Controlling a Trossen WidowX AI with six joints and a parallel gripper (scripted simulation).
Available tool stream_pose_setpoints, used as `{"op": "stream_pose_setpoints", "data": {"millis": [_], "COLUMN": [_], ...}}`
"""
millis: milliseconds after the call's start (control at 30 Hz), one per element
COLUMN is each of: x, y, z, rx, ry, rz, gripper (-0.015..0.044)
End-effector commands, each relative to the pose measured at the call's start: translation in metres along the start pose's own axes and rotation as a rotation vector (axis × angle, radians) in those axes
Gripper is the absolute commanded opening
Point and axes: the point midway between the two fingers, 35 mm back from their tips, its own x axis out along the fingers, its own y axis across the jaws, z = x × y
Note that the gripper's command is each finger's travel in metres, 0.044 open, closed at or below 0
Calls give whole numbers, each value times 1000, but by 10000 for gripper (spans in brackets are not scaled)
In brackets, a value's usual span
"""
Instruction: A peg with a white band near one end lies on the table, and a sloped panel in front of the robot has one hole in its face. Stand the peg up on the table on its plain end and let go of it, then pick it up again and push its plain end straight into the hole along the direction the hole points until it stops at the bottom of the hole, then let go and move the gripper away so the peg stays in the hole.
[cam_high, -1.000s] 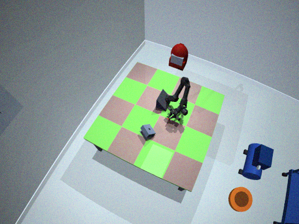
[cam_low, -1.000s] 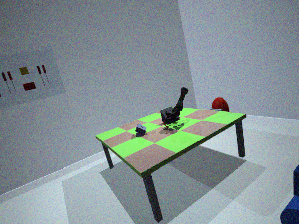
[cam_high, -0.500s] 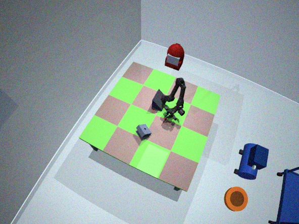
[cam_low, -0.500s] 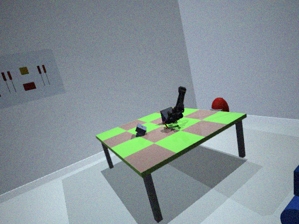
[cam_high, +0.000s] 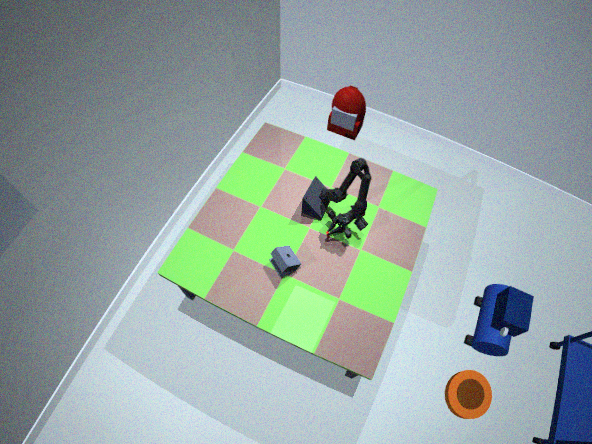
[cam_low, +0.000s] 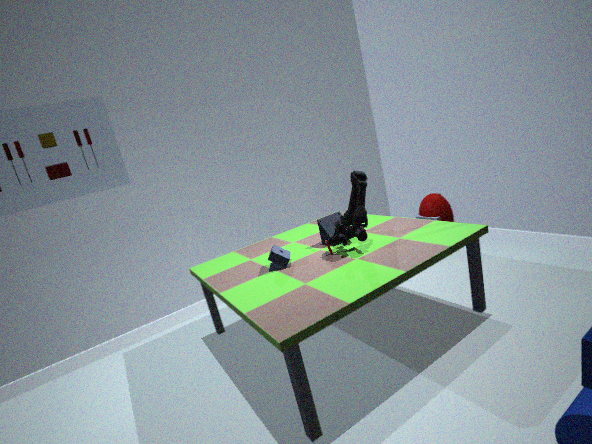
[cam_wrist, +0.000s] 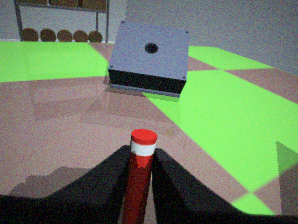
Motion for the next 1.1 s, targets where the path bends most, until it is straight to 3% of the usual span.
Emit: {"op": "stream_pose_setpoints", "data": {"millis": [0,1067], "x": [-3,-6], "y": [2,0], "z": [0,-5], "rx": [5,-3], "ry": [-34,-35], "rz": [6,-1], "gripper": [49,49]}}
